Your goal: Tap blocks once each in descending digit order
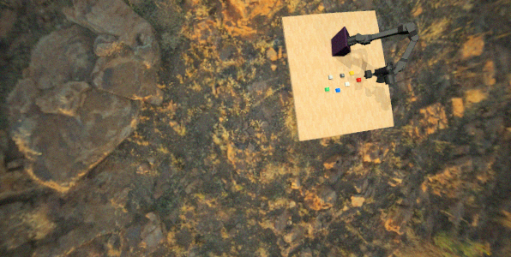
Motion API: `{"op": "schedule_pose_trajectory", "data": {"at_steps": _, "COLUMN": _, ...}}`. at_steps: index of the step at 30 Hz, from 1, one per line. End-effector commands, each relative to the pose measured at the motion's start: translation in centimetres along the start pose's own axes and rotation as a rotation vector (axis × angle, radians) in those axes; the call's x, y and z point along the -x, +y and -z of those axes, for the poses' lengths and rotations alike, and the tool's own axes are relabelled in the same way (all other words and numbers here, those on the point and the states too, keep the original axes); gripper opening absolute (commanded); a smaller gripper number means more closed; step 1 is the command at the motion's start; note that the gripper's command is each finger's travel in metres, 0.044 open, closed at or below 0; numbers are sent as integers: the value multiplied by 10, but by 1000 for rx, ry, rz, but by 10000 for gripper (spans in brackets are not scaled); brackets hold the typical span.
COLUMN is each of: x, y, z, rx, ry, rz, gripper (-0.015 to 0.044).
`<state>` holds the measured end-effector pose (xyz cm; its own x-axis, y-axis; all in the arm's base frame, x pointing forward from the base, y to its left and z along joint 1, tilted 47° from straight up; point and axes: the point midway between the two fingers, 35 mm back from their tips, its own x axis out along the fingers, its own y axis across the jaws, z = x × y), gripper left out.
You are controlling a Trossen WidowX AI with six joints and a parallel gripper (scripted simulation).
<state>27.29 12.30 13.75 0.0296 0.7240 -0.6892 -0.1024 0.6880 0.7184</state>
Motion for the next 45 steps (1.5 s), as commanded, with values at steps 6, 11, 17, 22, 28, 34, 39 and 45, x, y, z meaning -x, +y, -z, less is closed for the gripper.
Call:
{"op": "schedule_pose_trajectory", "data": {"at_steps": 6, "x": 0, "y": 2, "z": -1, "rx": -7, "ry": 0, "rz": -4, "gripper": 400}}
{"op": "schedule_pose_trajectory", "data": {"at_steps": 11, "x": 0, "y": -8, "z": -5, "rx": -7, "ry": -1, "rz": 0, "gripper": 400}}
{"op": "schedule_pose_trajectory", "data": {"at_steps": 17, "x": 0, "y": -104, "z": -24, "rx": -6, "ry": 0, "rz": 8, "gripper": 400}}
{"op": "schedule_pose_trajectory", "data": {"at_steps": 22, "x": 0, "y": -128, "z": -24, "rx": -6, "ry": -1, "rz": 3, "gripper": 400}}
{"op": "schedule_pose_trajectory", "data": {"at_steps": 28, "x": 0, "y": -128, "z": -24, "rx": -6, "ry": -1, "rz": 3, "gripper": 400}}
{"op": "schedule_pose_trajectory", "data": {"at_steps": 34, "x": 0, "y": -128, "z": -24, "rx": -6, "ry": -1, "rz": 3, "gripper": 400}}
{"op": "schedule_pose_trajectory", "data": {"at_steps": 39, "x": 0, "y": -128, "z": -24, "rx": -6, "ry": -1, "rz": 3, "gripper": 400}}
{"op": "schedule_pose_trajectory", "data": {"at_steps": 45, "x": 1, "y": -134, "z": -30, "rx": -5, "ry": -1, "rz": 3, "gripper": 400}}
